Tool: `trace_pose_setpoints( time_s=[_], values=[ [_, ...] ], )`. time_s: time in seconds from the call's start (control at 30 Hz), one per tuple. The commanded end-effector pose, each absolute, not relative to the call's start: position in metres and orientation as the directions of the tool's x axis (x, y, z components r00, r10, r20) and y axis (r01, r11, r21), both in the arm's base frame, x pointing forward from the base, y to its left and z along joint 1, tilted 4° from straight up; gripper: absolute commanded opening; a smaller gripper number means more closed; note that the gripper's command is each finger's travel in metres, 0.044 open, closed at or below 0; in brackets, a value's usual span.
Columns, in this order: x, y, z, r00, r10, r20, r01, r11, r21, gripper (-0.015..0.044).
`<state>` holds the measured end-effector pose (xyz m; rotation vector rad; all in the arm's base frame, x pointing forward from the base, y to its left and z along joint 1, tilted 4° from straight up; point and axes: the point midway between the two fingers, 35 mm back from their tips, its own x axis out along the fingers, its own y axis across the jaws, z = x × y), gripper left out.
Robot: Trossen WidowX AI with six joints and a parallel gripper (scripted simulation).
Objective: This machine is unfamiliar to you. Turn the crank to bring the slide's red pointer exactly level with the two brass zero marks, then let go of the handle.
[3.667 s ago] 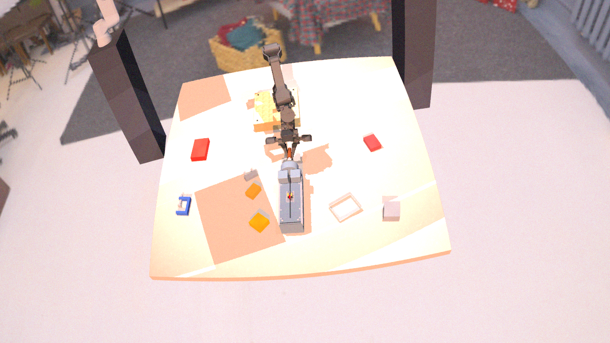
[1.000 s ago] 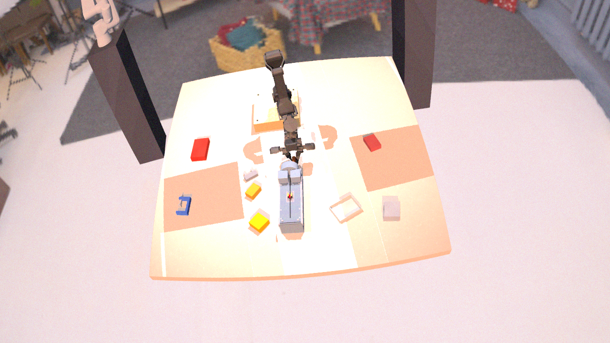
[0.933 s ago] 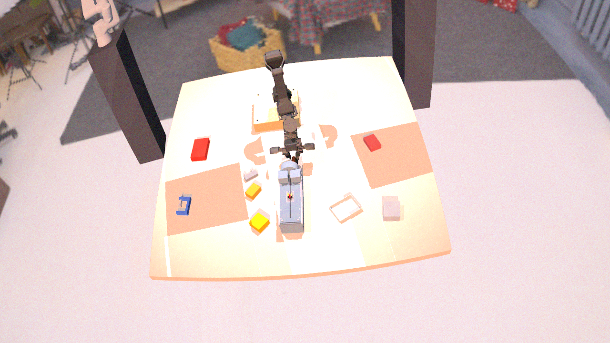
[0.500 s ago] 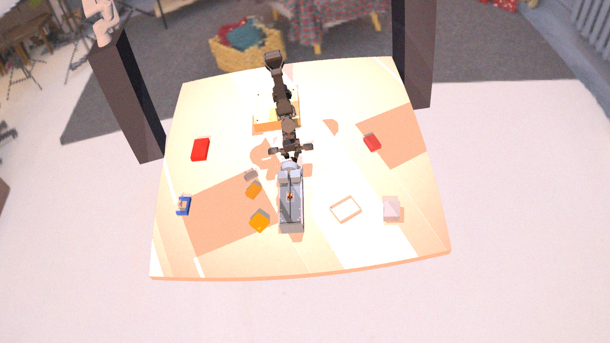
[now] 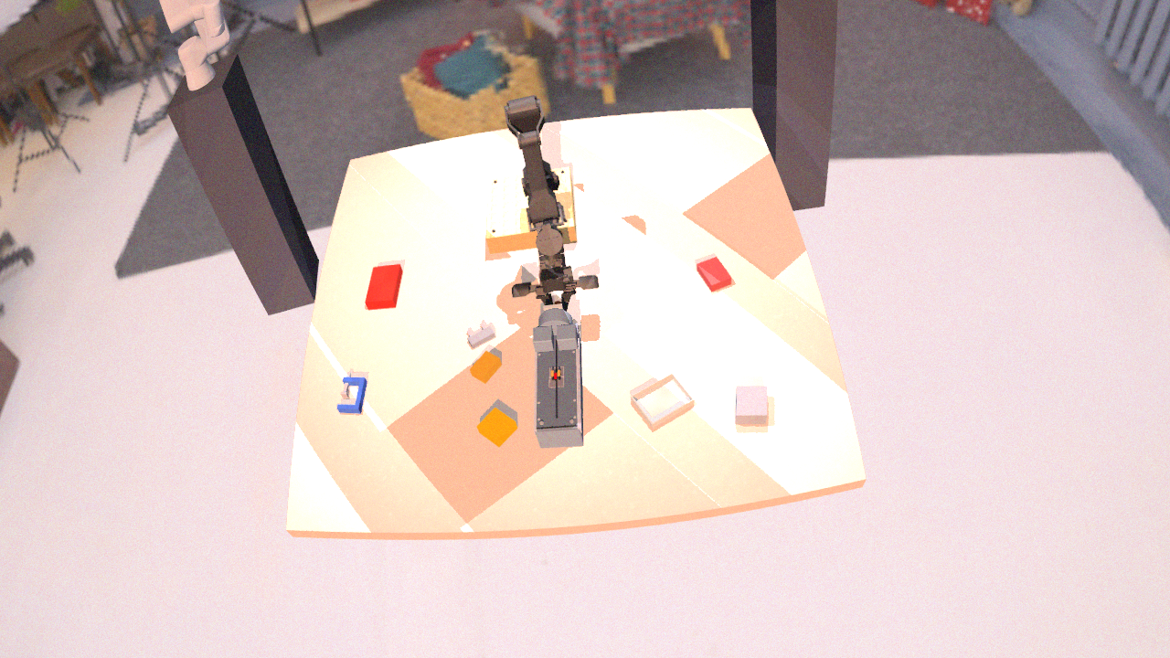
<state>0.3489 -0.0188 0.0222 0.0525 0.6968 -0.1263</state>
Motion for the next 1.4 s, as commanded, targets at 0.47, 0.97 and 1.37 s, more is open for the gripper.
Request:
trace_pose_setpoints(
  time_s=[0.47, 0.97, 1.37],
  values=[
    [0.347, -0.033, 0.024, 0.755, -0.125, -0.643, 0.158, 0.987, -0.007, 0.0000],
    [0.345, -0.040, 0.028, 0.755, -0.126, -0.643, 0.158, 0.987, -0.007, 0.0000],
    [0.343, -0.046, 0.037, 0.755, -0.126, -0.643, 0.158, 0.987, -0.008, 0.0000]
  ],
)
